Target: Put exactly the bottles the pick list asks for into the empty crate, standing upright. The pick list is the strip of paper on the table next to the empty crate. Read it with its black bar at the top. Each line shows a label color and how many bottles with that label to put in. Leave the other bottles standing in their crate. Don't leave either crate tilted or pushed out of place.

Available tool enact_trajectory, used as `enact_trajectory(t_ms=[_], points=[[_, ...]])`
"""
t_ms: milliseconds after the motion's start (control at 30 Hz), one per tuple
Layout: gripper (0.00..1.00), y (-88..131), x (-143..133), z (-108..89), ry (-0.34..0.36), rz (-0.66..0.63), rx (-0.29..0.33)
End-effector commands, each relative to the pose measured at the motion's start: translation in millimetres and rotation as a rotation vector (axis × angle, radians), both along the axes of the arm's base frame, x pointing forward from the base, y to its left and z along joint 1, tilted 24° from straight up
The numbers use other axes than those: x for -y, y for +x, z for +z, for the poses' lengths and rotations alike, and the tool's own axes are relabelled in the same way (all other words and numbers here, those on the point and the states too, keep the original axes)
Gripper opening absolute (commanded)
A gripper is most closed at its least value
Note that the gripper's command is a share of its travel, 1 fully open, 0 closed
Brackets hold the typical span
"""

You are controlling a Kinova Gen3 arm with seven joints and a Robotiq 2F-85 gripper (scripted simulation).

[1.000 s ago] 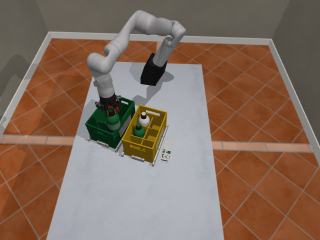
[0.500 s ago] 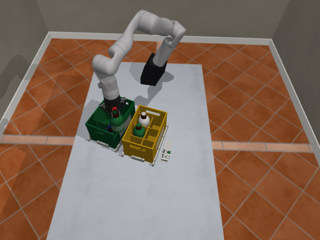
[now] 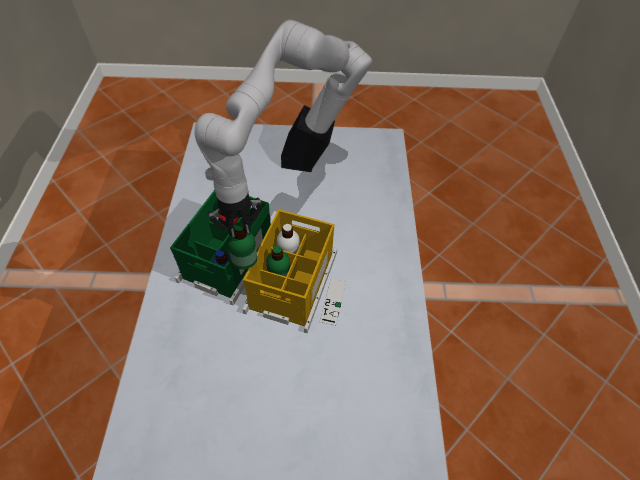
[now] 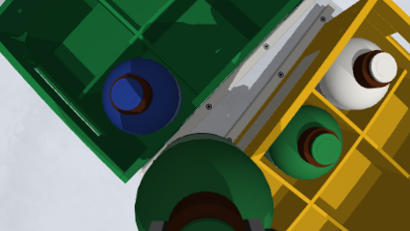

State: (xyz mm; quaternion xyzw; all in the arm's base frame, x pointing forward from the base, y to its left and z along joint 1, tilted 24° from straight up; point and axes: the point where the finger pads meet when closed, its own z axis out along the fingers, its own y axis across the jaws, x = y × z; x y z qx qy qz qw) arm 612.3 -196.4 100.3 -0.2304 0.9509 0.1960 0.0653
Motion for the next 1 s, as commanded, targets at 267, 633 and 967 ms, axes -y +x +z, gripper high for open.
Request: enact_trajectory(t_ms=[267,633,967], points=[[0.10,5.7,-13.2,8.0,-0.002,-0.001,0.002],[0.10,12.8,-32.2,16.6,-0.001,-0.001,0.003],[0.10,17.9,-46.0,22.9,-0.001,-0.001,0.003]])
